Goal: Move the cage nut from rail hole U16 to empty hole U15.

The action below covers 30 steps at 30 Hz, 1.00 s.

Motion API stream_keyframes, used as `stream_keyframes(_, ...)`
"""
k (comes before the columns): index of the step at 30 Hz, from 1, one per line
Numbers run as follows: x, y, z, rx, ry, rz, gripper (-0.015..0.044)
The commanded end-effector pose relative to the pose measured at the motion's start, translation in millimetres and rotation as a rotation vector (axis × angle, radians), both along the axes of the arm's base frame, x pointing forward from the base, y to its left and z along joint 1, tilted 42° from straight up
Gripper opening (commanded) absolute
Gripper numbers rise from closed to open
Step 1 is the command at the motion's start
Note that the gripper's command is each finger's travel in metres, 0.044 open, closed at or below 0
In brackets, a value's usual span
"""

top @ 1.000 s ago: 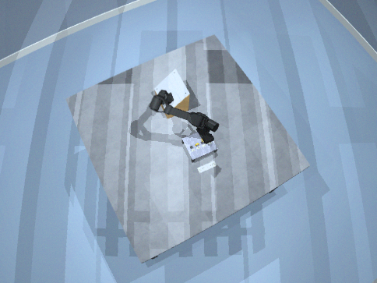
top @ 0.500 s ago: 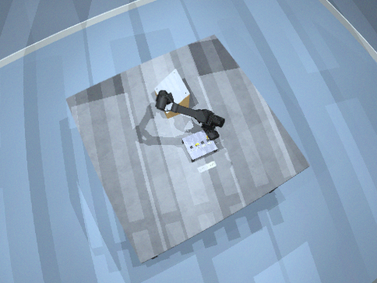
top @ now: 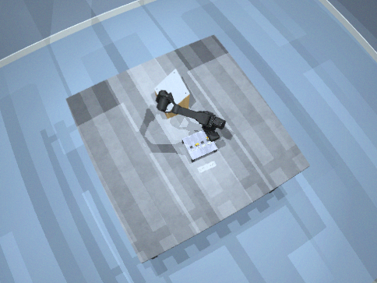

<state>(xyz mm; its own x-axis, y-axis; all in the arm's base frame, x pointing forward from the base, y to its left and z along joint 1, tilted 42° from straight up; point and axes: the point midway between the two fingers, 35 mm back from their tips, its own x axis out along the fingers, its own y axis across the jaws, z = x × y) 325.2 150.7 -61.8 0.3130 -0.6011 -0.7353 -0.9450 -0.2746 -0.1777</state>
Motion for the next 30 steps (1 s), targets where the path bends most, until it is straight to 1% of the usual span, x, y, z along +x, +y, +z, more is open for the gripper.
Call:
stream_keyframes(1, 0.3, -0.4, -2.6, 0.001, 0.013, -0.012, 0.0027)
stream_keyframes(30, 5.3, -5.0, -7.5, -0.009, 0.090, -0.082, 0.0027)
